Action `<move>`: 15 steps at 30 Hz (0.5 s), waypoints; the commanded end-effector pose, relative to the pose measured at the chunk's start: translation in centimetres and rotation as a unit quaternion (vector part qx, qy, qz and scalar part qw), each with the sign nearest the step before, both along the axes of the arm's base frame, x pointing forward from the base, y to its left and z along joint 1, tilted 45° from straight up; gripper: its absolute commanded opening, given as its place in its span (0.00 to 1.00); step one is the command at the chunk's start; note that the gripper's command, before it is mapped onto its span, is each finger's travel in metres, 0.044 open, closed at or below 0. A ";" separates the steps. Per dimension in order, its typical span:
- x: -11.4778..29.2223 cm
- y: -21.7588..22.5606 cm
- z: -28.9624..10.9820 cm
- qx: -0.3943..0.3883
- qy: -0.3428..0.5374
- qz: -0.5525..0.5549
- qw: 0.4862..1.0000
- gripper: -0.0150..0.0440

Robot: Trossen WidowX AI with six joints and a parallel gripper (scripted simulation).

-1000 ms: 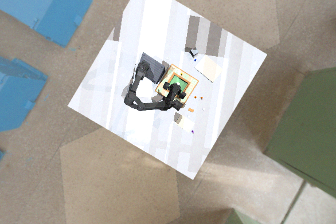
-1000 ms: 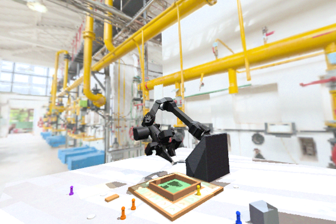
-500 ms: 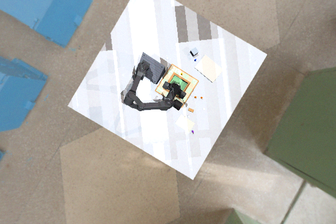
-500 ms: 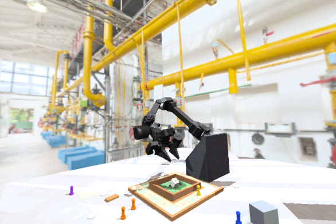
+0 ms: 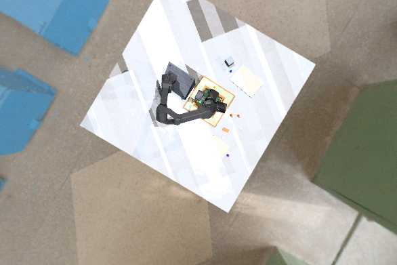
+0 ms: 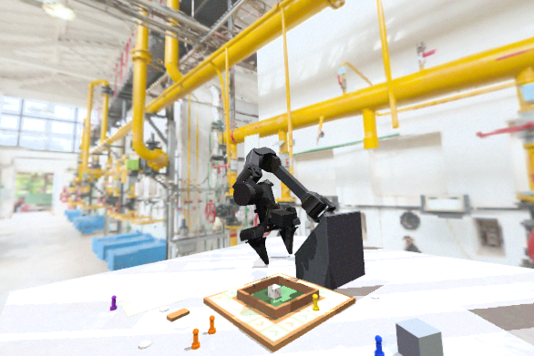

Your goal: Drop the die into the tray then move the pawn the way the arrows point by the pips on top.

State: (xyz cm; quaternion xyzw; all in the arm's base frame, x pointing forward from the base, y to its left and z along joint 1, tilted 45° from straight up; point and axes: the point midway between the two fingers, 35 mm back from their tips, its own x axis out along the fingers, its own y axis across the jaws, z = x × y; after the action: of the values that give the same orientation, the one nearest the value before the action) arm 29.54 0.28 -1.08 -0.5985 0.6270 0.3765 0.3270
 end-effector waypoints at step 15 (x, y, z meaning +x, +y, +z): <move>-0.2 2.4 -3.8 -0.102 -0.228 -0.271 0.930 0.59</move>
State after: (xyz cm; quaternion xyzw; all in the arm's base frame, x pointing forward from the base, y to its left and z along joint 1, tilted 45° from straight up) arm 29.50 1.63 -3.37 -0.5685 0.6931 0.1654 0.4112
